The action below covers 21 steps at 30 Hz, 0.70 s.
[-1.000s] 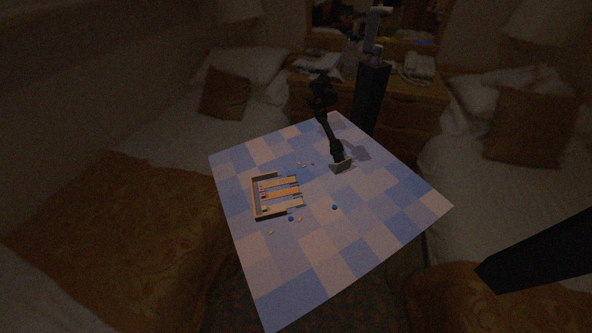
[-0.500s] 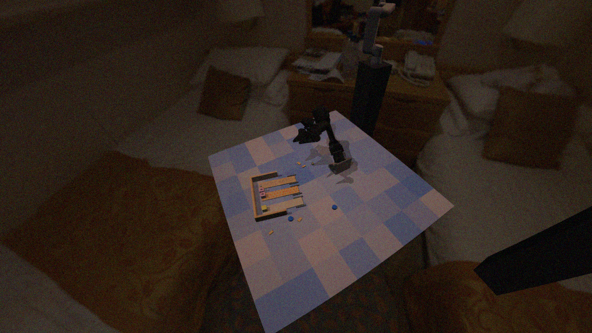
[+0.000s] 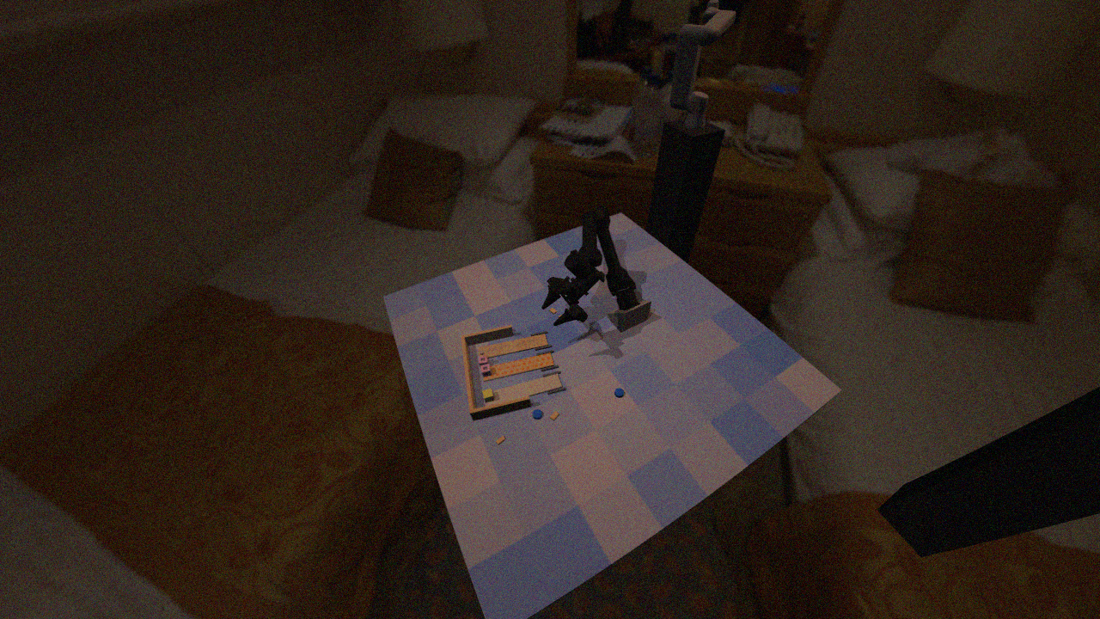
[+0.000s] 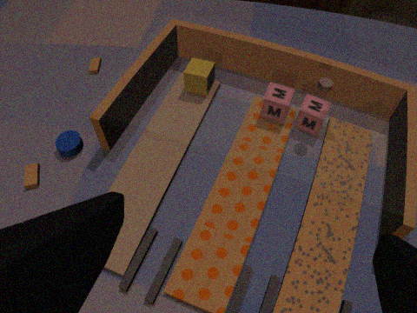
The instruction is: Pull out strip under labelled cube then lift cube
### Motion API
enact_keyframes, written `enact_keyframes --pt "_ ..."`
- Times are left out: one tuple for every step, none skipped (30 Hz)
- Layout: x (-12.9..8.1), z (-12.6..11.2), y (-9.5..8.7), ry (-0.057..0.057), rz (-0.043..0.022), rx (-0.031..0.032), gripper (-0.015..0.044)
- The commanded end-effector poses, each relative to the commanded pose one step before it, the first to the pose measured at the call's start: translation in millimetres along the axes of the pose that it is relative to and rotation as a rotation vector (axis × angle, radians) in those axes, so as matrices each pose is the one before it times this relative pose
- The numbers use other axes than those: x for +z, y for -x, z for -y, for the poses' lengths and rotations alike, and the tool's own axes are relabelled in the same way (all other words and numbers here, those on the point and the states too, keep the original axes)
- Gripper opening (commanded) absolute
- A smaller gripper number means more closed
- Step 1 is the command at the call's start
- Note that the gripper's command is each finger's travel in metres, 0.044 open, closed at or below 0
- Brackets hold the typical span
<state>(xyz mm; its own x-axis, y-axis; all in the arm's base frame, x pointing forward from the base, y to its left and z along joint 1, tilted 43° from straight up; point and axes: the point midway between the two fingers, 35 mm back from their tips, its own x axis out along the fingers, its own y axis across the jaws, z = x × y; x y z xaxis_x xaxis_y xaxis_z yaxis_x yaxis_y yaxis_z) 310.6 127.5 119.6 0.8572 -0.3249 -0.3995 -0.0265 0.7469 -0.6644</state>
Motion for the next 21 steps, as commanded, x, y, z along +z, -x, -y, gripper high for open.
enact_keyframes --pt "-3.76 -0.35 -1.66 0.0187 -0.01085 0.00190 0.0400" --pt "0.00 0.00 0.00 0.0000 0.00000 0.00000 0.0400" --pt "0.00 0.00 0.00 0.0000 0.00000 0.00000 0.0400" --pt "0.00 0.00 0.00 0.0000 0.00000 0.00000 0.0400" --pt "0.00 0.00 0.00 0.0000 0.00000 0.00000 0.0400" --pt "0.00 0.00 0.00 0.0000 0.00000 0.00000 0.0400" --pt "0.00 0.00 0.00 0.0000 0.00000 0.00000 0.0400" --pt "0.00 0.00 0.00 0.0000 0.00000 0.00000 0.0400" --pt "0.00 0.00 0.00 0.0000 0.00000 0.00000 0.0400" --pt "0.00 0.00 0.00 0.0000 0.00000 0.00000 0.0400" --pt "0.00 0.00 0.00 0.0000 0.00000 0.00000 0.0400" --pt "0.00 0.00 0.00 0.0000 0.00000 0.00000 0.0400" --pt "0.00 0.00 0.00 0.0000 0.00000 0.00000 0.0400" --pt "0.00 0.00 0.00 0.0000 0.00000 0.00000 0.0400" --pt "0.00 0.00 0.00 0.0000 0.00000 0.00000 0.0400" --pt "0.00 0.00 0.00 0.0000 0.00000 0.00000 0.0400" --pt "0.12 -0.41 -0.66 -0.0005 -0.00317 0.00145 0.0374" --pt "0.33 -1.23 -1.98 -0.0016 -0.00961 0.00432 0.0348" --pt "0.49 -2.03 -3.31 -0.0028 -0.01629 0.00709 0.0321" --pt "0.55 -2.77 -4.68 -0.0044 -0.02339 0.00971 0.0295" --pt "0.50 -3.45 -6.09 -0.0064 -0.03104 0.01206 0.0269"
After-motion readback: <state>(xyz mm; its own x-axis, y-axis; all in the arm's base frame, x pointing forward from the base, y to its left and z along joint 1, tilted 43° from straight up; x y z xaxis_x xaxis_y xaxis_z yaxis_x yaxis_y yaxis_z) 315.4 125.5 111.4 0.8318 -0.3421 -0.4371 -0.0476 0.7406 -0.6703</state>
